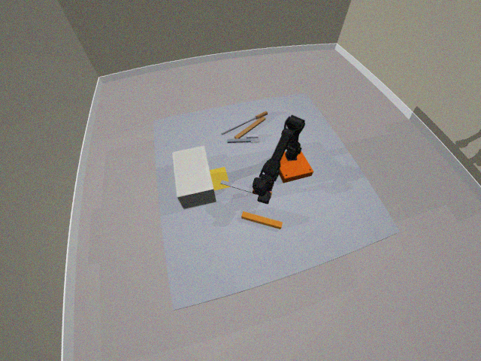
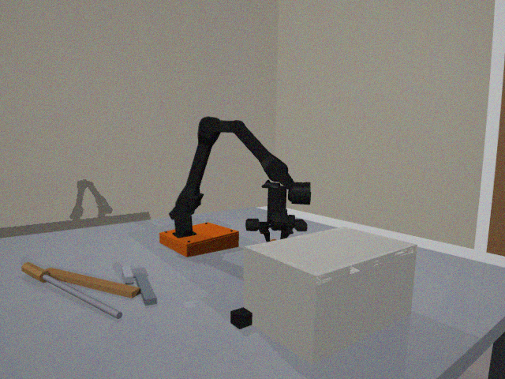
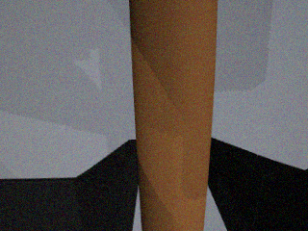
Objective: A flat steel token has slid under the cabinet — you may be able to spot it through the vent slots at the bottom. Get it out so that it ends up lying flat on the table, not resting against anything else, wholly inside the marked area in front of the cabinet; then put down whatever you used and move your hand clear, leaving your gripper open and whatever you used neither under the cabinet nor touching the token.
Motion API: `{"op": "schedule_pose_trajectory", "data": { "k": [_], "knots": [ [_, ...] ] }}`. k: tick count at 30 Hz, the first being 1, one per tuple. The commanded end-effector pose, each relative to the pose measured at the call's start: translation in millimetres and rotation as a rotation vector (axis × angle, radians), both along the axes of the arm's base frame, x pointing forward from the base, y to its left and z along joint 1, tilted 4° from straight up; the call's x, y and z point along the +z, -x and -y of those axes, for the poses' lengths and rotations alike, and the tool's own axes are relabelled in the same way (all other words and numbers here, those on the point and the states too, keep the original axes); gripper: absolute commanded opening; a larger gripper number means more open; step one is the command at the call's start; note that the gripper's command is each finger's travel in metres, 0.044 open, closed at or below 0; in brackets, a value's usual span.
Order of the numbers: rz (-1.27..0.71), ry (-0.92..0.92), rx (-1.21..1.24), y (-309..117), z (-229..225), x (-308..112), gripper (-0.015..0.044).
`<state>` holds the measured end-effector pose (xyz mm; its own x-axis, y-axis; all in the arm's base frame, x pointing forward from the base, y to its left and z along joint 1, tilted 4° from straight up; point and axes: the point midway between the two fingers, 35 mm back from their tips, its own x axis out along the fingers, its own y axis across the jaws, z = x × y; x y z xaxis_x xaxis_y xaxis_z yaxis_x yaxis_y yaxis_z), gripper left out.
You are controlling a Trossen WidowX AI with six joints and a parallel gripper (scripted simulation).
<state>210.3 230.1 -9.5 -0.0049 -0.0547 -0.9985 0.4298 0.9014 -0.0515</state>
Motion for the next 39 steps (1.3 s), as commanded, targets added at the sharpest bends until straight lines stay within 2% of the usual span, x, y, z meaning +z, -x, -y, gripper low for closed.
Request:
{"op": "schedule_pose_trajectory", "data": {
  "k": [1, 24, 39],
  "knots": [
    [0.003, -0.011, 0.006, -1, -6, 2, 0.0000],
    [0.003, -0.012, 0.010, -2, -19, 2, 0.0000],
    [-0.003, -0.012, 0.119, -2, -19, 2, 0.0000]
  ]
}}
